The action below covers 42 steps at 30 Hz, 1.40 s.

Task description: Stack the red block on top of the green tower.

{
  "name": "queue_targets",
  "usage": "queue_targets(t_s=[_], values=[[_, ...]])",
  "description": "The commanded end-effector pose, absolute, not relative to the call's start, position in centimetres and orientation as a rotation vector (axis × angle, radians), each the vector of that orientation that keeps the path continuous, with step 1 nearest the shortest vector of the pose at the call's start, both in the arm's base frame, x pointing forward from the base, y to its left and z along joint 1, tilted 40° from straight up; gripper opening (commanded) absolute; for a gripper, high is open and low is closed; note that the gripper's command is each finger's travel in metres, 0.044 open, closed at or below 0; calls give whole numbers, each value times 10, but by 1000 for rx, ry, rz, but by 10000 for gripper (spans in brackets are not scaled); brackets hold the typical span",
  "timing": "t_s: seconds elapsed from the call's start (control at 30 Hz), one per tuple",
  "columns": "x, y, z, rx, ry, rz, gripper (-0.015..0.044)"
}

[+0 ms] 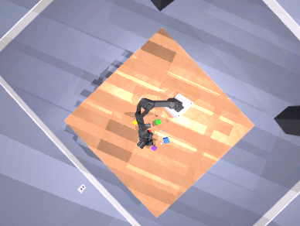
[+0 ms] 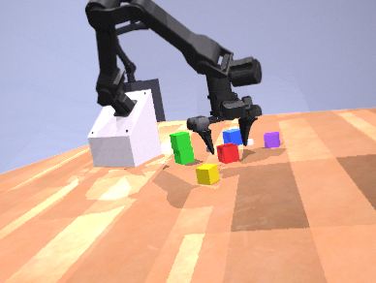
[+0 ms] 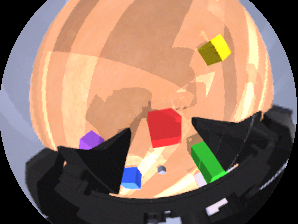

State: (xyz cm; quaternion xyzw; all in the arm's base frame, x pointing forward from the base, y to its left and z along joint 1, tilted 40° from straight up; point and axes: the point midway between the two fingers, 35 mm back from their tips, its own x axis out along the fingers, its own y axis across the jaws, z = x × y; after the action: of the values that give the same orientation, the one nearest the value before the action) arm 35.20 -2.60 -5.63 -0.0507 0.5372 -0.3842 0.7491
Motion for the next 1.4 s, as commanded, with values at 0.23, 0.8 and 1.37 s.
queue_targets(t_s=[0.23, 0.8, 1.37], values=[[348, -39, -73, -128, 1191, -846, 440], [348, -39, -73, -128, 1191, -846, 440], [348, -38, -72, -118, 1185, -846, 144]])
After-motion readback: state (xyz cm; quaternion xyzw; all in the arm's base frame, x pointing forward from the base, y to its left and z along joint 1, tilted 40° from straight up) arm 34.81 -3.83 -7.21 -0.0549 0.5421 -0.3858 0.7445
